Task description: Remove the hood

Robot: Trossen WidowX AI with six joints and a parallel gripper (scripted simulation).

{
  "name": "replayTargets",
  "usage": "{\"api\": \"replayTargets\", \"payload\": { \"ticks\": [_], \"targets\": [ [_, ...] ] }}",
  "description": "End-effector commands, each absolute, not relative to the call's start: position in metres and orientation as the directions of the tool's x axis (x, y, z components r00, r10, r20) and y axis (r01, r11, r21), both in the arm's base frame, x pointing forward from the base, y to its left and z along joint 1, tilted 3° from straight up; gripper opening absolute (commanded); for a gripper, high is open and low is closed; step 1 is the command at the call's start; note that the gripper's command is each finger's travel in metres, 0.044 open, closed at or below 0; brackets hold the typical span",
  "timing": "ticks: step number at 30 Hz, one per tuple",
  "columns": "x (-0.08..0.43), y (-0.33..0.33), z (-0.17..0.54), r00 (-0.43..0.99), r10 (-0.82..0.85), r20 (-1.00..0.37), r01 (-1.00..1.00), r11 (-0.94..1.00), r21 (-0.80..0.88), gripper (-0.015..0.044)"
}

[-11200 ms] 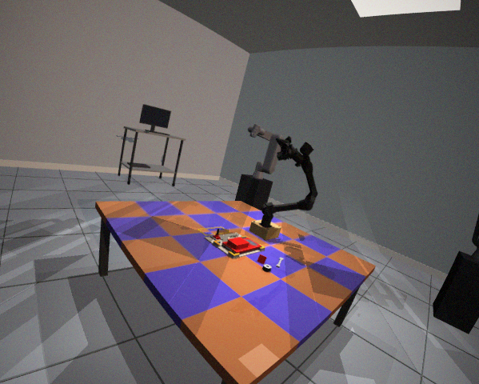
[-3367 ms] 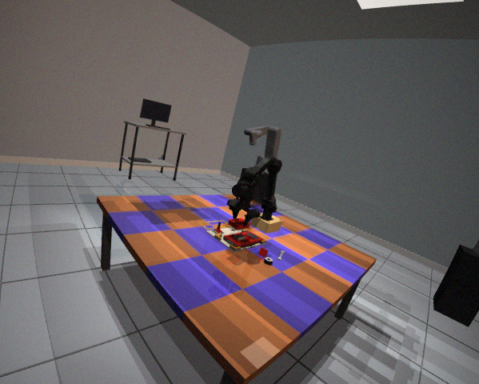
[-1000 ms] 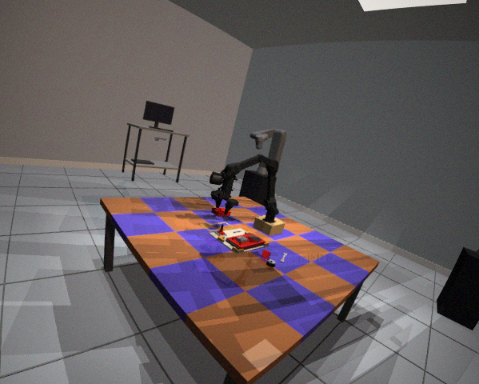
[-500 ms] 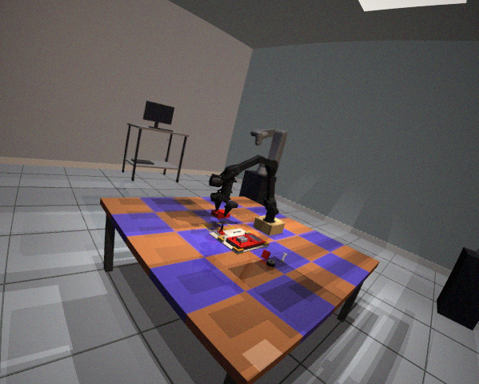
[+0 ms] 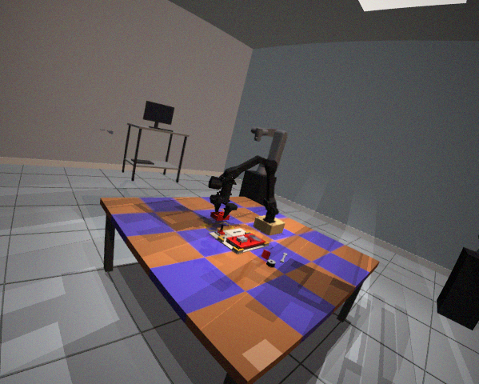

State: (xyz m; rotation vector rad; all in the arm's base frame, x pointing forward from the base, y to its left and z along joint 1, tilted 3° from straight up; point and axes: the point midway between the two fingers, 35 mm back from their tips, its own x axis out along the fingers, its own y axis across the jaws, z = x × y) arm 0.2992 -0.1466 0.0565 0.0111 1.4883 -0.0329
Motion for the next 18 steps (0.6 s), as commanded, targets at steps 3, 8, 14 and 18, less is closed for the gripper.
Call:
{"api": "replayTargets", "payload": {
  "ticks": [3, 8, 14, 18],
  "targets": [
    [0.299, -0.146, 0.05, 0.078, -0.009, -0.997, 0.027, 1.0, -0.007, 0.0],
    [0.299, -0.146, 0.045, 0.078, -0.009, -0.997, 0.027, 1.0, -0.007, 0.0],
    [0.299, -0.146, 0.04, 0.078, -0.009, -0.997, 0.027, 1.0, -0.007, 0.0],
    [0.299, -0.145, 0.037, 0.078, -0.009, -0.997, 0.027, 1.0, -0.007, 0.0]
  ]
}}
